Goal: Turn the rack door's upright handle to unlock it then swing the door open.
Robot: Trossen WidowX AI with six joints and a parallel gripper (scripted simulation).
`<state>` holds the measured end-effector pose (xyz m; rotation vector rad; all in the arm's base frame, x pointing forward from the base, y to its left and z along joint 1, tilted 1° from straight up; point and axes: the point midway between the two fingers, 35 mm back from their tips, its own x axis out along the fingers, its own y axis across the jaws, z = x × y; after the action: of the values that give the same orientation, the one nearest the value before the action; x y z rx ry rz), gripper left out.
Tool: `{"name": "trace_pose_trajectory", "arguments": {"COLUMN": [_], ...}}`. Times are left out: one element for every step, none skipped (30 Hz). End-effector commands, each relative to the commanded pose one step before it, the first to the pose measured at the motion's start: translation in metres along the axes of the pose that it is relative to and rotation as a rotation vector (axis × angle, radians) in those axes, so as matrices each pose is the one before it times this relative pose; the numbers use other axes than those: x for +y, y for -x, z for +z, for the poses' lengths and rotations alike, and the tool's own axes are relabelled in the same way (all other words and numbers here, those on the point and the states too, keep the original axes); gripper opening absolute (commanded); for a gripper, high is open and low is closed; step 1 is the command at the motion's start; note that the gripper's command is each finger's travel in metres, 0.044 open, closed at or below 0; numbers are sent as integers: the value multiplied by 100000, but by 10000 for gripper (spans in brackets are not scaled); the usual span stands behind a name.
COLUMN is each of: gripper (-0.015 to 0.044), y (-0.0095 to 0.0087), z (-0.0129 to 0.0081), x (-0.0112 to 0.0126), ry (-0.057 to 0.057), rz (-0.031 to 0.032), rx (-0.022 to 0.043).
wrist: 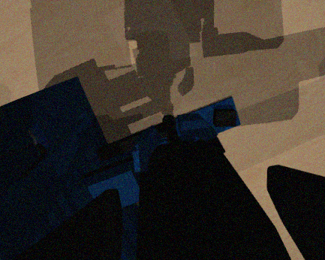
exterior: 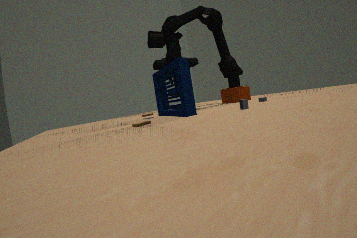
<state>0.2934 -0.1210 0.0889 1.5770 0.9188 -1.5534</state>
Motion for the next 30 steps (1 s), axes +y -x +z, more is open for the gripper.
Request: {"name": "trace_pose_trajectory", "arguments": {"gripper": [287,287,287,287,287,287,287,287,287,287,287,287,287,287,287,287,287,287,287,287,287,287,287,287,287,287,287,287,287,287], "y": [-116,0,0,0,0,0,0,0,0,0,0,0,0,0,0,0,0,0,0,0,0,0,0,0,0,0,0,0,0,0], "z": [-142,0,0,0,0,0,0,0,0,0,0,0,0,0,0,0,0,0,0,0,0,0,0,0,0,0,0,0,0,0], "x": [155,0,0,0,0,0,0,0,0,0,0,0,0,0,0,0,0,0,0,0,0,0,0,0,0,0,0,0,0,0], "ry": [16761,4955,4955,4955,4954,4955,4955,4955,4955,4955,4955,4955,4955,4955,4954,4955,4955,4955,4955,4955,4955,4955,4955,4955,4954,4955,4955,4955,4955,4955], "rz": [461,1,1,1,1,1,1,1,1,1,1,1,1,1,1,1,1,0,0,0,0,0,0,0,0,0,0,0,0,0], "rx": [429,0,0,0,0,0,0,0,0,0,-1,-1,-1,-1,-1,-1,-1,-1,0,0,0,0,0,0,0,0,0,0,0,0]}}
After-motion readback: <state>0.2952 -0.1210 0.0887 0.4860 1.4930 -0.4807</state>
